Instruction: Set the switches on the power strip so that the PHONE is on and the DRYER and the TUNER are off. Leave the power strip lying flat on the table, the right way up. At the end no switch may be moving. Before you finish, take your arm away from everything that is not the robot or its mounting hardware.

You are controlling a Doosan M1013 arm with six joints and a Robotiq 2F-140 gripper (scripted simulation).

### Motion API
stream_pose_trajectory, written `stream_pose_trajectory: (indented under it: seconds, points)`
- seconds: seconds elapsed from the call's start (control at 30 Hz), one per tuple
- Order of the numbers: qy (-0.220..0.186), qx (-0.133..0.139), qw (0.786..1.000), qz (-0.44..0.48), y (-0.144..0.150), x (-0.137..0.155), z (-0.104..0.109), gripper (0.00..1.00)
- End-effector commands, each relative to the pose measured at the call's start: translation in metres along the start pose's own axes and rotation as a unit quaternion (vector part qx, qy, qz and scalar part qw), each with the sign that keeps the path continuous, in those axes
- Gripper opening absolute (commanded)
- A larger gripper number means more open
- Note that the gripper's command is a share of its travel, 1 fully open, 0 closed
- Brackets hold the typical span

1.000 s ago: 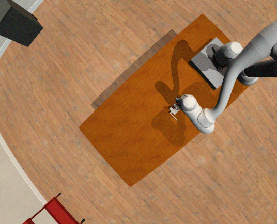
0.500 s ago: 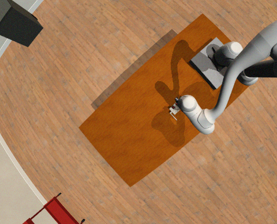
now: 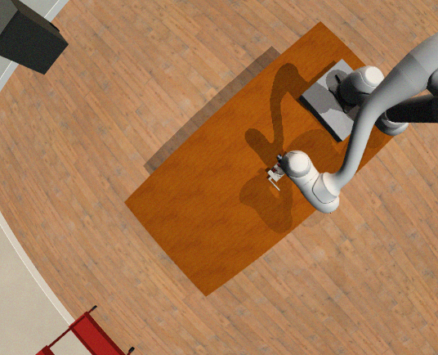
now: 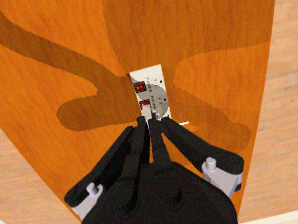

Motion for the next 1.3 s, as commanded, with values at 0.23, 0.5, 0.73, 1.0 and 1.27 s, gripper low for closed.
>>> stream_pose_trajectory:
  seconds: [0.23, 0.5, 0.73, 1.0, 1.27]
  points:
    - [0.001, 0.001, 1.000, -0.003, 0.002, 0.001, 0.000, 0.00]
    - [0.001, 0.001, 1.000, -0.003, 0.002, 0.001, -0.004, 0.00]
    - [0.002, 0.001, 1.000, -0.003, 0.001, 0.001, -0.011, 0.00]
    - [0.002, 0.001, 1.000, -0.003, 0.001, 0.001, -0.018, 0.00]
    - [0.002, 0.001, 1.000, -0.003, 0.001, 0.001, -0.029, 0.00]
Point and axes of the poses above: the point where the finger pads meet when closed, its own z axis back along the fingers, its own y axis across the jaws, x = y × z, the point moved 6 cm from there along z, back along the fingers, and after that the axes turned 14 degrees about z, right-handed, at the moved point
